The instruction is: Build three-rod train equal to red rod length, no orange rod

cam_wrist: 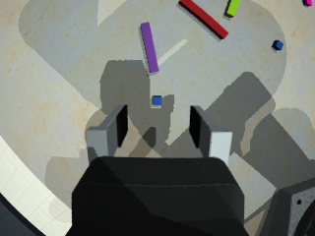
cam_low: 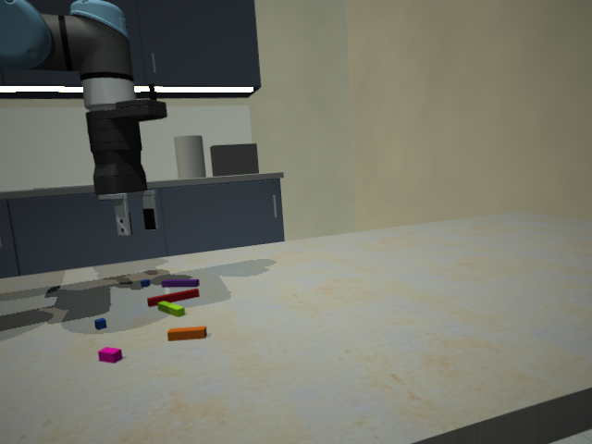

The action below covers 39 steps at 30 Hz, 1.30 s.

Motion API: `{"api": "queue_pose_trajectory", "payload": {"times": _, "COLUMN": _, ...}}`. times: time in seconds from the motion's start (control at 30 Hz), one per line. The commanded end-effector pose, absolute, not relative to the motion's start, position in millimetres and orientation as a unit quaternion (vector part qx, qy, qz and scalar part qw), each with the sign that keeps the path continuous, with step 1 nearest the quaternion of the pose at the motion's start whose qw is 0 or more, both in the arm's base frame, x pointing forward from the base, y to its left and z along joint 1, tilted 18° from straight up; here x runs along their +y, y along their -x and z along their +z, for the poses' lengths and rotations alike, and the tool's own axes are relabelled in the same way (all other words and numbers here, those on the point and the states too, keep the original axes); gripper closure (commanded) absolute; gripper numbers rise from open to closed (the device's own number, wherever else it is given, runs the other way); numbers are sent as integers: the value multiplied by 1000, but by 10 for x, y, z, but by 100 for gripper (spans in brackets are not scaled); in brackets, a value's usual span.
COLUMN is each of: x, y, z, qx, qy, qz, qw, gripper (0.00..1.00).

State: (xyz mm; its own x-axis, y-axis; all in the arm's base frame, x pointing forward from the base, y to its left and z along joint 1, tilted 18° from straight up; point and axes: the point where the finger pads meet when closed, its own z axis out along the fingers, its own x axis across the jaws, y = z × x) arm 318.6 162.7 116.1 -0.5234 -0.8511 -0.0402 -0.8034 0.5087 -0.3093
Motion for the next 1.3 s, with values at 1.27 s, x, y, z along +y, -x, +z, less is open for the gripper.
{"api": "queue_pose_trajectory", "payload": {"times": 1.27, "x": 509, "y": -3239, "z": 1173, "qx": 986, "qy": -77, "qz": -51, "qw": 141, "gripper": 0}}
